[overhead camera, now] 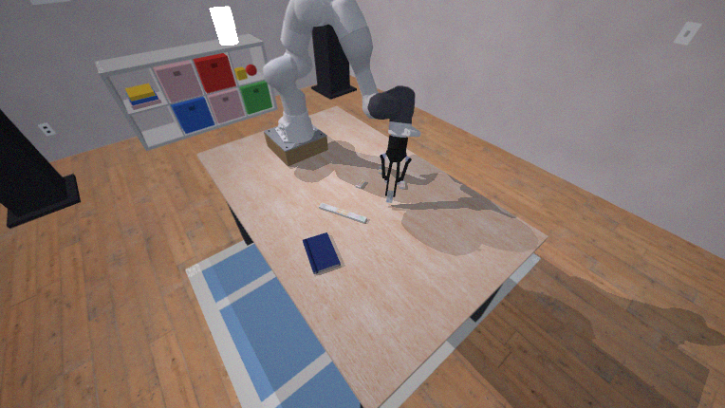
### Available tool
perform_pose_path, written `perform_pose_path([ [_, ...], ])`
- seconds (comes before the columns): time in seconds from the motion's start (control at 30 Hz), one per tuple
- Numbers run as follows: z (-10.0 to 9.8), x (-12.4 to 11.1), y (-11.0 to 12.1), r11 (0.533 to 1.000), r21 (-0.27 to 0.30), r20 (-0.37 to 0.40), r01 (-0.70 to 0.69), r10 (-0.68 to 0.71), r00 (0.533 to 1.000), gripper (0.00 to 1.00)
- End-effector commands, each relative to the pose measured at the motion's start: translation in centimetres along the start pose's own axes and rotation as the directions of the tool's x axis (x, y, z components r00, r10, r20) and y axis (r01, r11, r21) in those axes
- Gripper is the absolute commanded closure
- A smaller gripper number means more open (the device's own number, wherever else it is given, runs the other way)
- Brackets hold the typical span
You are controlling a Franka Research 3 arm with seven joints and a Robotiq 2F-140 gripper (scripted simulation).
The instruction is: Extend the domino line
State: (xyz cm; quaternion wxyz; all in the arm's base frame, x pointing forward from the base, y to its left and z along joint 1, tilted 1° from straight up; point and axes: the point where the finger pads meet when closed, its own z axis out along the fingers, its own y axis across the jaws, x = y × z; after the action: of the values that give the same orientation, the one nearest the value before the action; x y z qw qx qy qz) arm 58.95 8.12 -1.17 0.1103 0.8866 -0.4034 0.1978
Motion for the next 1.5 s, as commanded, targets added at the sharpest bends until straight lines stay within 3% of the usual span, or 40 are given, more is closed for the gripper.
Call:
perform_pose_path([
  [0.0,0.2,-0.1,0.3,0.996,0.001,-0.049,-0.094,0.094,0.994,0.78],
  [0.6,0.1,-1.2,0.2,0.996,0.001,-0.210,-0.094,0.092,0.973,0.78],
  [1.47,0.3,-2.8,0.0,0.996,0.001,-0.444,-0.094,0.084,0.892,0.78],
])
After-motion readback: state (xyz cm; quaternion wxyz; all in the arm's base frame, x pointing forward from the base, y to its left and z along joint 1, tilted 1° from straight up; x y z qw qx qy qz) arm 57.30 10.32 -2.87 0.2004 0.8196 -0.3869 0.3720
